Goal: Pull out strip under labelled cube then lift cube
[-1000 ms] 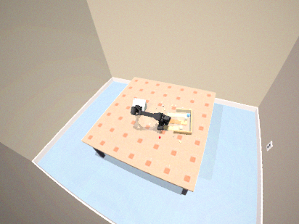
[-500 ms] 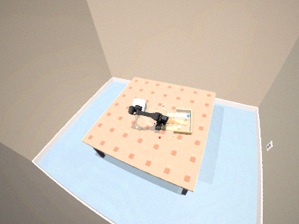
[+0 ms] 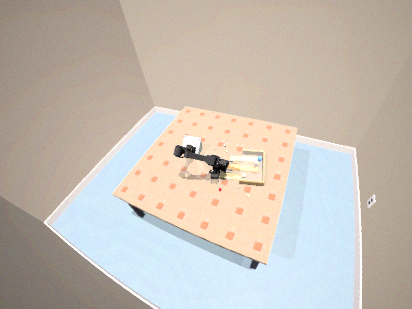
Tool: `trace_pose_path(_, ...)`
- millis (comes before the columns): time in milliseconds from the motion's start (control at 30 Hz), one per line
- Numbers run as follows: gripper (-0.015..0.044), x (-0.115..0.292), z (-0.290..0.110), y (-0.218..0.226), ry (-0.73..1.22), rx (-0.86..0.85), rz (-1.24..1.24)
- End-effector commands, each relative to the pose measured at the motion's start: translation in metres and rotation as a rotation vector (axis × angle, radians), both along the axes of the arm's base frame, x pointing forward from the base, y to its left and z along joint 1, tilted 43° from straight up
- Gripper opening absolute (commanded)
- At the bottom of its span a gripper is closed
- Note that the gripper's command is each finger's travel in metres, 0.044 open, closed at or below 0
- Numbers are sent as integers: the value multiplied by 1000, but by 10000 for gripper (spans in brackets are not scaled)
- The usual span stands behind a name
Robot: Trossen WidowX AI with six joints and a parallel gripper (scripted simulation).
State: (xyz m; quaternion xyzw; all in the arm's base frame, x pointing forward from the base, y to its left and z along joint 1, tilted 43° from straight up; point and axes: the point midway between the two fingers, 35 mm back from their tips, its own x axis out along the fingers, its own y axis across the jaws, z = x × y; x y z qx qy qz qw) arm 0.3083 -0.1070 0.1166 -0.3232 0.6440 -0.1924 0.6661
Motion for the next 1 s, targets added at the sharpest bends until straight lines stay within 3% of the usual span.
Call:
trace_pose_path(0,0,-11,-5,-6,24,0,-15)
trace_pose_path(967,0,-55,-2,-14,26,-1,-15)
